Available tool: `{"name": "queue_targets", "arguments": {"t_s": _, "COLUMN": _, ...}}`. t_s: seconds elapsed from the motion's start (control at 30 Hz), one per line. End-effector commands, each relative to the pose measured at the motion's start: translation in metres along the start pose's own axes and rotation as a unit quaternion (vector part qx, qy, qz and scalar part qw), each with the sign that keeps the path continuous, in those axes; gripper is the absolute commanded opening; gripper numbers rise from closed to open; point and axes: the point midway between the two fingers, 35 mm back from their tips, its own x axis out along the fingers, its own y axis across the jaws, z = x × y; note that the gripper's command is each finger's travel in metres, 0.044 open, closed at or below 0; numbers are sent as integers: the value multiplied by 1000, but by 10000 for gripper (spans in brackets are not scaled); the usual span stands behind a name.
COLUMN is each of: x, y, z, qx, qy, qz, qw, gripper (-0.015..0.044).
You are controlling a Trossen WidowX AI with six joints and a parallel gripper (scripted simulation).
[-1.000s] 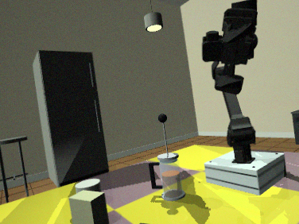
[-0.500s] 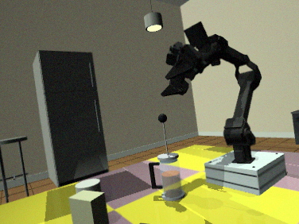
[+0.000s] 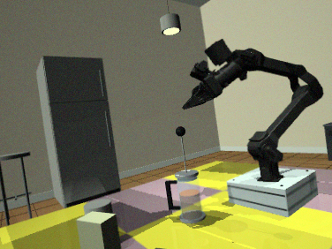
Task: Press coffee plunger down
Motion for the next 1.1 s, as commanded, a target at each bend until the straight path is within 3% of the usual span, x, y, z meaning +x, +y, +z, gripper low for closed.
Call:
{"name": "queue_targets", "arguments": {"t_s": 0.0, "x": 12, "y": -3, "z": -26, "qx": -8, "qy": 3, "qz": -3, "qw": 1000, "gripper": 440}}
{"name": "queue_targets", "arguments": {"t_s": 0.13, "x": 21, "y": -2, "z": -46, "qx": -9, "qy": 3, "qz": -2, "qw": 1000, "gripper": 440}}
{"name": "queue_targets", "arguments": {"t_s": 1.07, "x": 59, "y": -3, "z": -45, "qx": -9, "qy": 2, "qz": -2, "qw": 1000, "gripper": 440}}
